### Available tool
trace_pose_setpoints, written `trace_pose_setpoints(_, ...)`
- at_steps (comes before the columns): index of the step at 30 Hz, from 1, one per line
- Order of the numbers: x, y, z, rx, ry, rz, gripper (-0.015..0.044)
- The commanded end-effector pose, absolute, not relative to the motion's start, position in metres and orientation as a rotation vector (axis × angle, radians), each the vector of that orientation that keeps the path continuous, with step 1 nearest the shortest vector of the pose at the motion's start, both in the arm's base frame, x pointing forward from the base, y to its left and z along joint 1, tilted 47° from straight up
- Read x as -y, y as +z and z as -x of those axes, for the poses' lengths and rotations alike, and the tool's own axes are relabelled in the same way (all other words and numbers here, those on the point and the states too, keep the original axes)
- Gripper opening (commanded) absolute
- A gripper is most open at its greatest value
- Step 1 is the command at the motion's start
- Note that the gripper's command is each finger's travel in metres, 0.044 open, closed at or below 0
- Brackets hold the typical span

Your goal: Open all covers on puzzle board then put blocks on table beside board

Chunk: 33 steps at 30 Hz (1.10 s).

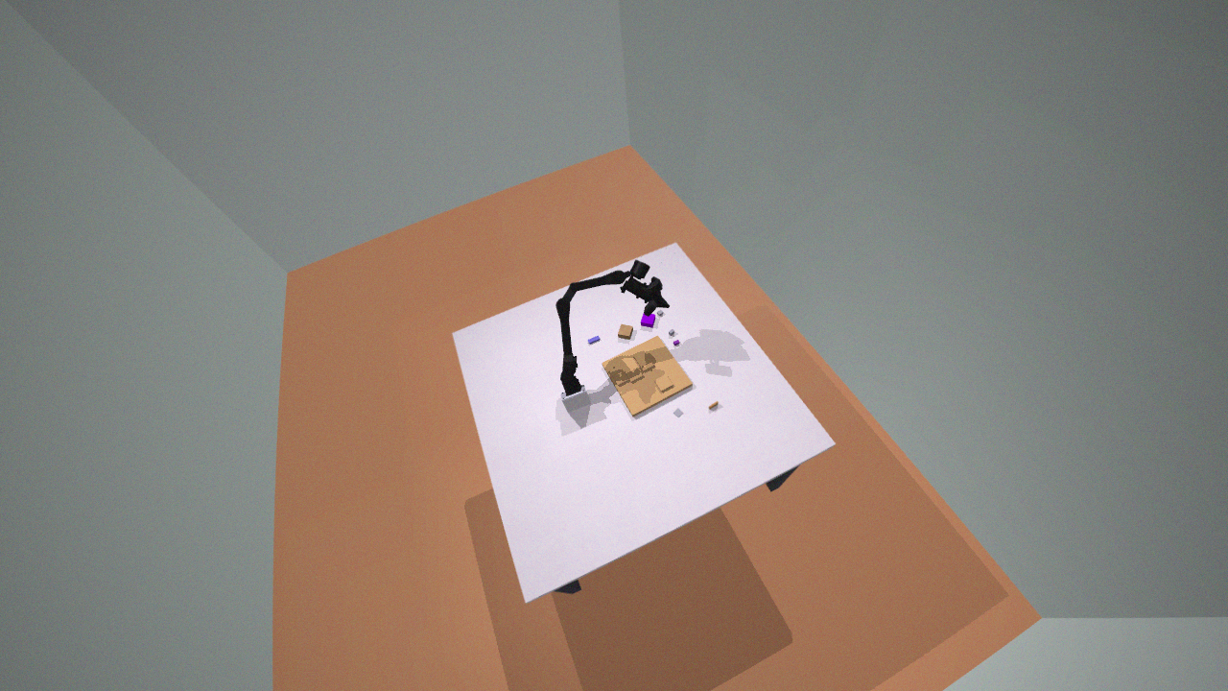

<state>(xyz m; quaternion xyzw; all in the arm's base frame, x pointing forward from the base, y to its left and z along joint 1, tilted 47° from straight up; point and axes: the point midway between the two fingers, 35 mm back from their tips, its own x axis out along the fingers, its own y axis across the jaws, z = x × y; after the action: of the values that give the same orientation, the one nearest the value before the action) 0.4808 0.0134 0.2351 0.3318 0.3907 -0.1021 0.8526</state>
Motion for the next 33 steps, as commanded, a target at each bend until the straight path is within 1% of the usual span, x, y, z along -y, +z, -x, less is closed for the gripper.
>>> trace_pose_setpoints(1, -0.004, 0.208, -0.479, -0.905, -0.197, -0.641, 0.0000)
trace_pose_setpoints(17, 0.025, 0.126, -0.461, -1.168, -0.058, -0.467, 0.0000)
trace_pose_setpoints(33, 0.050, 0.051, -0.424, -1.390, 0.192, -0.378, 0.0000)
